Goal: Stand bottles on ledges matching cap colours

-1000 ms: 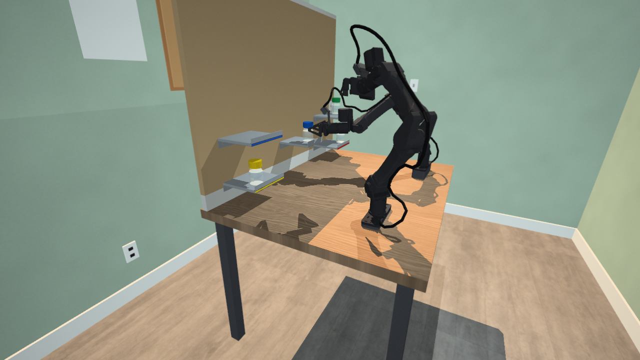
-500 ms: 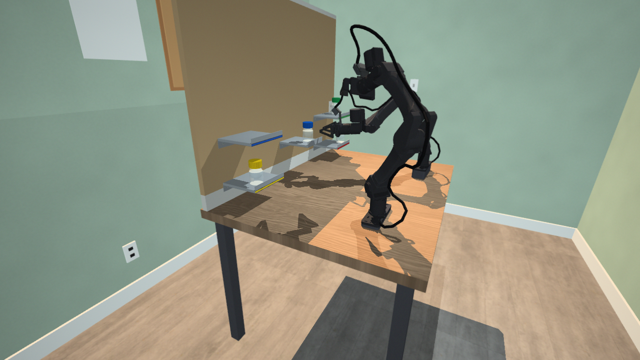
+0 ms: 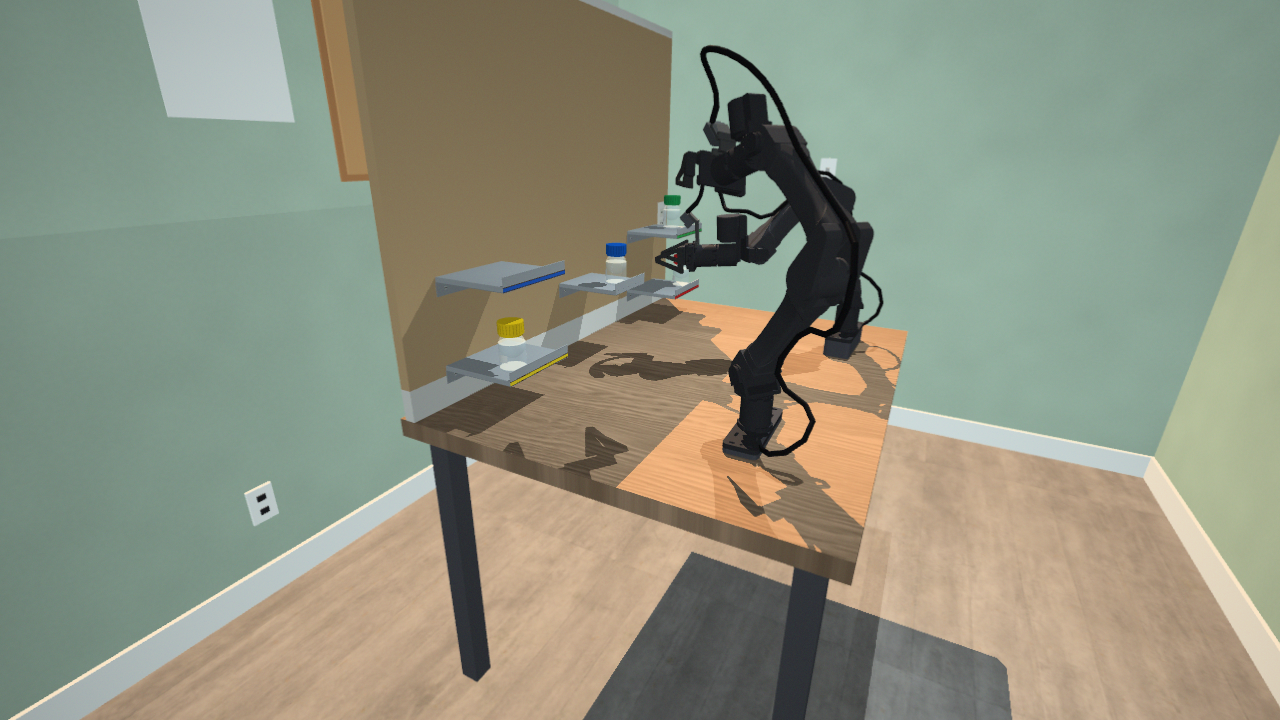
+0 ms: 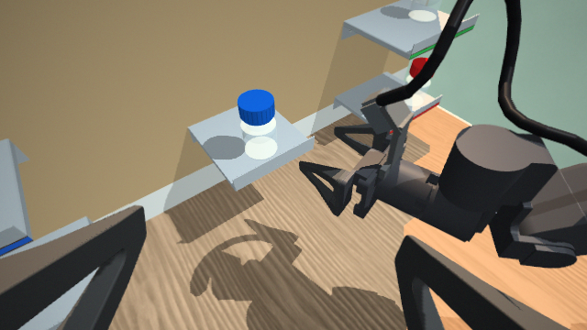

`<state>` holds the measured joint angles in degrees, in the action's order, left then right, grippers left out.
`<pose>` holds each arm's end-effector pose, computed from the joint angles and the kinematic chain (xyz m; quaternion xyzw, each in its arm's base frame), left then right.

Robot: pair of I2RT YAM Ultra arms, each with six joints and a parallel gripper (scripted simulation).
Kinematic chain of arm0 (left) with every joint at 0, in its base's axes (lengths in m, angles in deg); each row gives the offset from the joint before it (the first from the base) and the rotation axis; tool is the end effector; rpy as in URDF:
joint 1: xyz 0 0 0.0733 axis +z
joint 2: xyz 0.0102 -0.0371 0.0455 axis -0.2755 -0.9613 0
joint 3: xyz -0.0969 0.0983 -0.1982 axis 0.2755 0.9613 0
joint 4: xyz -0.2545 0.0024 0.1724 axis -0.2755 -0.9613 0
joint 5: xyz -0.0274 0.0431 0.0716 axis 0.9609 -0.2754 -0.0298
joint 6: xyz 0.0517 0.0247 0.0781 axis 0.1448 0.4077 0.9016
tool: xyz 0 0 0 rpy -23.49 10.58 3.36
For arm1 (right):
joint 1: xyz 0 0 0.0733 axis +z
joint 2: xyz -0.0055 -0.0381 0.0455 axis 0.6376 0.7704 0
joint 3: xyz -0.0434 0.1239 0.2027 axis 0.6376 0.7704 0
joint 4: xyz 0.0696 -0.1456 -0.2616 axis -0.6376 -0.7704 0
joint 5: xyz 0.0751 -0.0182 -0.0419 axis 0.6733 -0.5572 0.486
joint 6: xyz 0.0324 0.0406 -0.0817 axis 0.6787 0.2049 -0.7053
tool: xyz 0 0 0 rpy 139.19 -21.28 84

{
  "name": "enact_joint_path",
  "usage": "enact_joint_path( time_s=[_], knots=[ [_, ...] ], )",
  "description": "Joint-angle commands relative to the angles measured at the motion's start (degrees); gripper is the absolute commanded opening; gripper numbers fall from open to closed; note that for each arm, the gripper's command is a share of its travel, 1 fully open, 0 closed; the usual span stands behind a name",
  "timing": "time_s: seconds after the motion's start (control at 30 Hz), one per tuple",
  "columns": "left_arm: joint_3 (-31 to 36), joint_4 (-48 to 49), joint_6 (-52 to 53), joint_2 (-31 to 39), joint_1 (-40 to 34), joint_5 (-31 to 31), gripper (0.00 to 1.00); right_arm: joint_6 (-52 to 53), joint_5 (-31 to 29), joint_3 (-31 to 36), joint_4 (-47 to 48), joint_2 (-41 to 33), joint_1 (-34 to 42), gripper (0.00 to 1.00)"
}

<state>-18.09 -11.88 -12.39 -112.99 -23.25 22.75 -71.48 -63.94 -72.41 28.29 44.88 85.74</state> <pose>0.1794 -0.1396 0.4862 0.3169 0.7469 -0.1341 0.5689 0.3627 0.3197 0.1641 -0.1154 0.7253 0.1091 0.6699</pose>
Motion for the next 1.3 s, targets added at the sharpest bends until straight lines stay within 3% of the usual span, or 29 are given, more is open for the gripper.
enact_joint_path(
  time_s=[0.0, 0.1, 0.37, 0.57, 0.63, 0.67, 0.97, 1.27],
  knots=[
    [2.9, 10.3, -1.9, -2.4, -1.1, -5.8, 1.00, -0.8, 0.7, 2.1, -2.9, -4.6, -1.7, 0.89],
    [4.4, 13.7, -2.3, -3.3, -1.9, -8.2, 1.00, -1.0, 1.2, 3.2, -4.4, -6.5, -2.4, 0.89],
    [17.3, 34.6, -6.8, -10.3, -8.1, -22.8, 1.00, -2.3, 7.5, 11.2, -18.3, -26.2, -14.3, 0.89],
    [25.3, 46.7, -8.4, -15.2, -11.9, -31.2, 1.00, -3.1, 15.6, 9.2, -29.1, -41.9, -27.6, 0.89],
    [25.3, 46.7, -8.4, -15.2, -11.9, -31.2, 1.00, -3.1, 15.6, 9.2, -29.1, -41.9, -27.6, 0.89],
    [26.9, 49.4, -8.1, -15.2, -12.5, -32.6, 1.00, -2.5, 18.6, 7.9, -32.4, -43.9, -30.8, 0.89],
    [29.2, 52.1, -6.8, -17.1, -13.3, -33.0, 1.00, -2.9, 26.6, 2.1, -38.9, -46.6, -43.2, 0.89],
    [29.2, 52.3, -6.7, -17.1, -13.3, -33.0, 1.00, -2.9, 27.7, 0.3, -39.3, -46.6, -46.4, 0.89]
  ],
)
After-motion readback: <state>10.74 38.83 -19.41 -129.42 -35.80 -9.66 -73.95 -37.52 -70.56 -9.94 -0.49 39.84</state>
